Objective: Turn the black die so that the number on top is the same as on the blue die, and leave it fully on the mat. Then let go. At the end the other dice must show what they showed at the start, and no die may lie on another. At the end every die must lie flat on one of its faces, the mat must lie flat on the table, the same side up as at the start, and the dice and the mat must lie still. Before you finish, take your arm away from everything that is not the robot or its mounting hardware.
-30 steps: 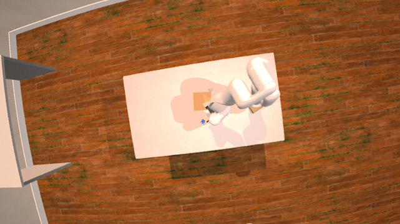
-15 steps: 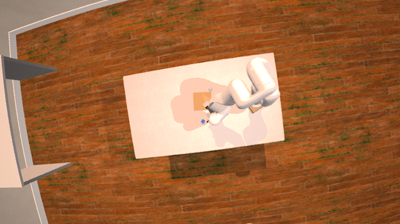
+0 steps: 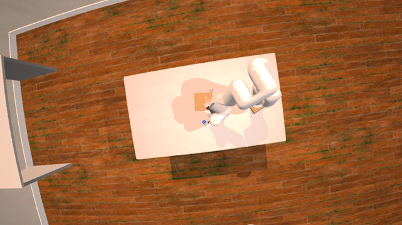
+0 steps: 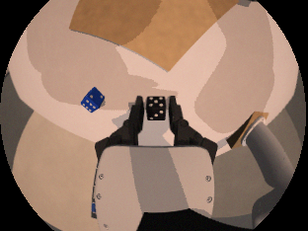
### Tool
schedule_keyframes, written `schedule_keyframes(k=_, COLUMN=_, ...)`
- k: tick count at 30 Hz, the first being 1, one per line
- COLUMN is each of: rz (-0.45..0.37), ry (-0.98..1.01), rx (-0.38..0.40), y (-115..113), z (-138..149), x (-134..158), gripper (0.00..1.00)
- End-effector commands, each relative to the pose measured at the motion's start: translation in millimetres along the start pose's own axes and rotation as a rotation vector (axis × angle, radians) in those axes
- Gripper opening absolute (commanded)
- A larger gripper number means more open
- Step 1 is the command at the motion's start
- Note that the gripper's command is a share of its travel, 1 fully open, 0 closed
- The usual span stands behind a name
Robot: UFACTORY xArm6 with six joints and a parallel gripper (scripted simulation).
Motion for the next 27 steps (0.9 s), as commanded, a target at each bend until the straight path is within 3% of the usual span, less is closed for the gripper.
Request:
schedule_keyframes(k=1, rz=0.001, ry=0.000, rx=-0.003, y=-0.9, z=-1.1, x=-0.5, gripper=0.42)
schedule_keyframes(k=5, rz=0.001, ry=0.000, rx=-0.003, y=-0.9, z=-1.1, x=-0.5, gripper=0.42)
schedule_keyframes(k=6, rz=0.001, ry=0.000, rx=-0.003, y=-0.9, z=-1.1, x=-0.5, gripper=0.21)
schedule_keyframes(k=27, rz=0.001, ry=0.000, rx=-0.003, y=-0.9, z=-1.1, x=-0.5, gripper=0.21)
Point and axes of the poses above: the point where the finger pads meet when closed, its own y axis out along the fingers, its own z axis across the jaws, x = y × z, the point moved 3 cm from there along -y, back along the fingers, and after that the axes turned 14 degrees about -y, right-handed, at the moved point
